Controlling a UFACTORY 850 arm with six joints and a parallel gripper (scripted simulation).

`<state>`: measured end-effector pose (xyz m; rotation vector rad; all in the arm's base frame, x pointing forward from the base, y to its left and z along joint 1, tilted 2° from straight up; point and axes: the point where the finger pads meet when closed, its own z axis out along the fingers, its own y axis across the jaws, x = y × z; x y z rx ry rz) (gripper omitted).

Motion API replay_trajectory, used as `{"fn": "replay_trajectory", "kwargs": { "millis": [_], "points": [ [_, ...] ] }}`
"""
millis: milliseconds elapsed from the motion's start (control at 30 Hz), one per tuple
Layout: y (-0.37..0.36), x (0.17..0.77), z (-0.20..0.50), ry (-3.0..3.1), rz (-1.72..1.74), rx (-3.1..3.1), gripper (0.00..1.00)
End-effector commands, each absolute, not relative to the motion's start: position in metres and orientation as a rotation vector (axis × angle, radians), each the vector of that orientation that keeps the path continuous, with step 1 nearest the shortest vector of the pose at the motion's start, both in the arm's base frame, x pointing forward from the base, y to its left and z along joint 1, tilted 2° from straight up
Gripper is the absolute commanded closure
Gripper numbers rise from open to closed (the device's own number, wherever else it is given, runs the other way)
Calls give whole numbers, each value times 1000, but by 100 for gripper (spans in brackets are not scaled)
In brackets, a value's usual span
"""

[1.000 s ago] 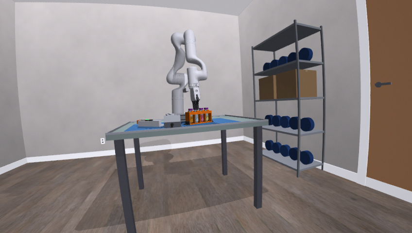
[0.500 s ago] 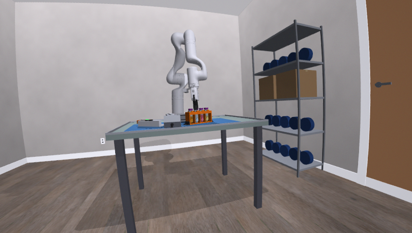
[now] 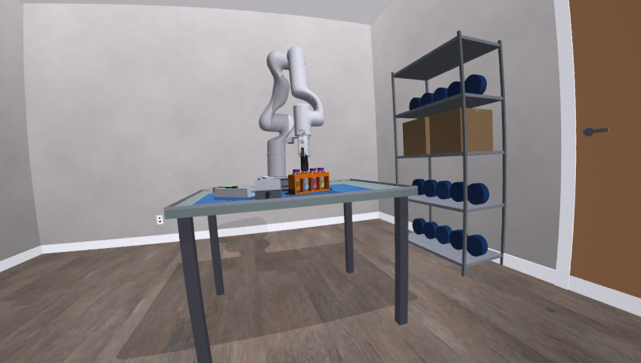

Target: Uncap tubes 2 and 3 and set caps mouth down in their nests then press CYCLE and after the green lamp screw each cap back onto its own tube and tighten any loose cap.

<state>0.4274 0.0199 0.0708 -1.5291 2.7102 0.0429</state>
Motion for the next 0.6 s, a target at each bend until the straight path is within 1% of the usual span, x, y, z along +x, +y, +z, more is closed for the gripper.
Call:
{"fn": "replay_trajectory", "kwargs": {
  "millis": [0,433,567],
  "points": [
    [20,428,72,2638,38,-1648,54],
    [20,428,73,2122,24,-2267,54],
    [20,428,73,2030,22,-2350,54]
  ]
}}
